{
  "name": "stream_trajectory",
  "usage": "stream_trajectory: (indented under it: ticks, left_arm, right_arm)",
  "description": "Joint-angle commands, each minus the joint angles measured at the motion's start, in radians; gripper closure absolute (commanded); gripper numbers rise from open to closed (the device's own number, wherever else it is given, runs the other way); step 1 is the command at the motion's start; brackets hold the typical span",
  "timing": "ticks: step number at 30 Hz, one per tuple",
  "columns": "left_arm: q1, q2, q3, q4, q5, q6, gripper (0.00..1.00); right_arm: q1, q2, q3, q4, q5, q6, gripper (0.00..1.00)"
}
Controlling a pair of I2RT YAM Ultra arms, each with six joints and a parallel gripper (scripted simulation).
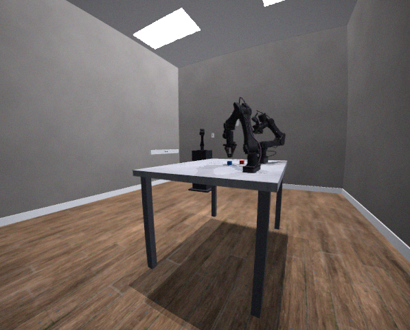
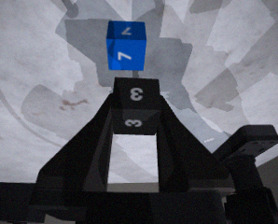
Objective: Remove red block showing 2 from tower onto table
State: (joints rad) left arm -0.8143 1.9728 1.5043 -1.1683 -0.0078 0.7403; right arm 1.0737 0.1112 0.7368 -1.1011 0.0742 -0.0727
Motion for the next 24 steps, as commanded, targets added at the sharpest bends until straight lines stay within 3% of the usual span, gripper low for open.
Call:
stream_trajectory:
  ticks: [1, 9, 16, 24]
  left_arm:
    - [-0.003, 0.015, 0.047, -0.021, 0.000, -0.004, 0.73]
    - [-0.003, 0.032, 0.066, -0.030, 0.000, -0.006, 0.73]
    - [-0.003, 0.037, 0.079, -0.034, 0.000, -0.005, 0.73]
    - [-0.011, 0.059, 0.071, 0.005, 0.001, -0.007, 0.73]
  right_arm:
    - [0.051, -0.023, 0.032, -0.028, 0.046, 0.042, 0.00]
    - [0.203, -0.031, 0.033, -0.031, 0.082, 0.059, 0.00]
    - [0.427, -0.033, 0.034, -0.035, 0.107, 0.074, 0.00]
    - [0.455, -0.033, 0.035, -0.037, 0.125, 0.086, 0.00]
